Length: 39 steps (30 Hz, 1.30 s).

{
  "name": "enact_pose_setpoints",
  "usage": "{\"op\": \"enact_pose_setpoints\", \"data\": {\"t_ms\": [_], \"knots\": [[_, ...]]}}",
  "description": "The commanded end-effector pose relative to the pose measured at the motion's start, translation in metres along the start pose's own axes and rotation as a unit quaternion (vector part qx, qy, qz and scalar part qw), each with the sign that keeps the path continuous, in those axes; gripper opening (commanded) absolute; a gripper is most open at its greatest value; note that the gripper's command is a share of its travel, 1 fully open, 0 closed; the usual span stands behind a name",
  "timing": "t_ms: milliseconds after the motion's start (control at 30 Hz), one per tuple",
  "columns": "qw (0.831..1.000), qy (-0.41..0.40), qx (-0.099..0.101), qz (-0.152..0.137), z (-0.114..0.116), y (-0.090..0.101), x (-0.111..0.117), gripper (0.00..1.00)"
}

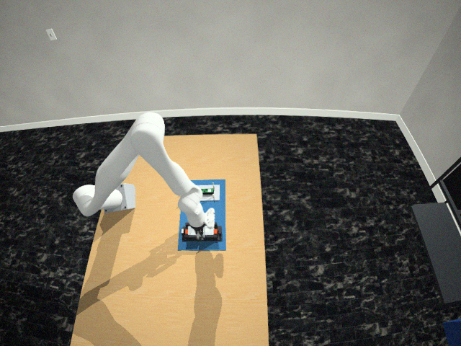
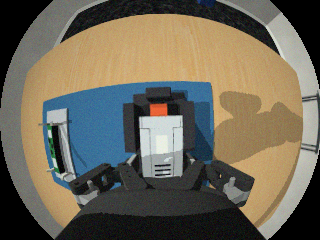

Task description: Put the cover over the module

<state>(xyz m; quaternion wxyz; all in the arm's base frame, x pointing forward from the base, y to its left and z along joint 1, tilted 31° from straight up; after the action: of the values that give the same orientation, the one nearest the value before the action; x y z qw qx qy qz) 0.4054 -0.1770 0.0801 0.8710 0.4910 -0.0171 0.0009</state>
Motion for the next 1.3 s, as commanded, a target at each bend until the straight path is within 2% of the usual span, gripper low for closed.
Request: {"op": "enact_pose_setpoints", "data": {"t_ms": [0, 667, 700, 1267], "knots": [[1.0, 0.0, 0.0, 0.001, -0.0001, 0.0005, 0.0004, 0.7], [1.0, 0.0, 0.0, 0.001, -0.0001, 0.0005, 0.0004, 0.7], [1.0, 0.0, 0.0, 0.001, -0.0001, 0.0005, 0.0004, 0.0], [1.0, 0.0, 0.0, 0.001, 0.0001, 0.0005, 0.0004, 0.0]]}}
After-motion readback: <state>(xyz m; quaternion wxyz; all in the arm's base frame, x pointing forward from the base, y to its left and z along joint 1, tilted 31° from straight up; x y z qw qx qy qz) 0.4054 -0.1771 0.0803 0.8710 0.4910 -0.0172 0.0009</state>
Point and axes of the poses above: the point where the finger pads meet when closed, its own y axis back along the fingers, its own z axis across the jaws, x = y × z, the point moved 8 cm from there along y, back along the fingers, and after that the axes turned 8 degrees about y, right-handed, at the moved point
